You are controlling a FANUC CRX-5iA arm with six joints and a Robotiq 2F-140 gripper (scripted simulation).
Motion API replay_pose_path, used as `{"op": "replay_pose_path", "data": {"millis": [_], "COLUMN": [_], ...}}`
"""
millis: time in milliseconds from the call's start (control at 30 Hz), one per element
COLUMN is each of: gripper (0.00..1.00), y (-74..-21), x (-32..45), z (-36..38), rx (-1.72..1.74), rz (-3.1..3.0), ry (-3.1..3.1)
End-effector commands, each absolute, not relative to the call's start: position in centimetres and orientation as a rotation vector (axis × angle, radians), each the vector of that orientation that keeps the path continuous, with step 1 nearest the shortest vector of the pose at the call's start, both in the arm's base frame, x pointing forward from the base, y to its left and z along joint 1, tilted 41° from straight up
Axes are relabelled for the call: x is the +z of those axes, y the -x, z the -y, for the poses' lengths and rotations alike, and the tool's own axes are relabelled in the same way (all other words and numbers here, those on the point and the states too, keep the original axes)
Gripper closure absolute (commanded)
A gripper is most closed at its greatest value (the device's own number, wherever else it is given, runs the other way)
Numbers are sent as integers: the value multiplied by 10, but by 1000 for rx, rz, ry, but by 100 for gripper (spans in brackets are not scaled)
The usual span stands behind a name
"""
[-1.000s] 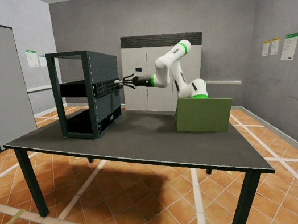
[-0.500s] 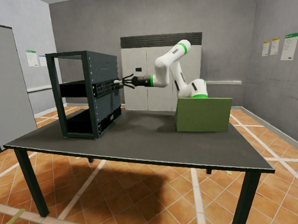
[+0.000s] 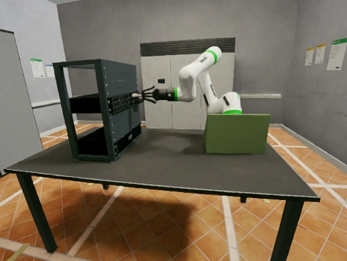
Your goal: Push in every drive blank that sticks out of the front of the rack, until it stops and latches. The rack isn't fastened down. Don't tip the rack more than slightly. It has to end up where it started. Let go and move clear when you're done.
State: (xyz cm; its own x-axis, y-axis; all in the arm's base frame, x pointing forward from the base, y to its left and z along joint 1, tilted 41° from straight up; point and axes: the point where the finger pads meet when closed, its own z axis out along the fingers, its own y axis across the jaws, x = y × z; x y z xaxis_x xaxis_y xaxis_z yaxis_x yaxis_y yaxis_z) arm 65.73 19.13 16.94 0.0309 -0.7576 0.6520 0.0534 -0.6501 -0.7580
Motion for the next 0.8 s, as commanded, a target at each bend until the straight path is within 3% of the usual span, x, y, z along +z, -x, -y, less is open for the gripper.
{"op": "replay_pose_path", "data": {"millis": [0, 767], "gripper": [90, 90], "y": [-658, -663], "x": [170, 170], "z": [-192, -192], "rx": [-1685, -1685], "rz": [-718, -718], "ry": [1695, 1695]}}
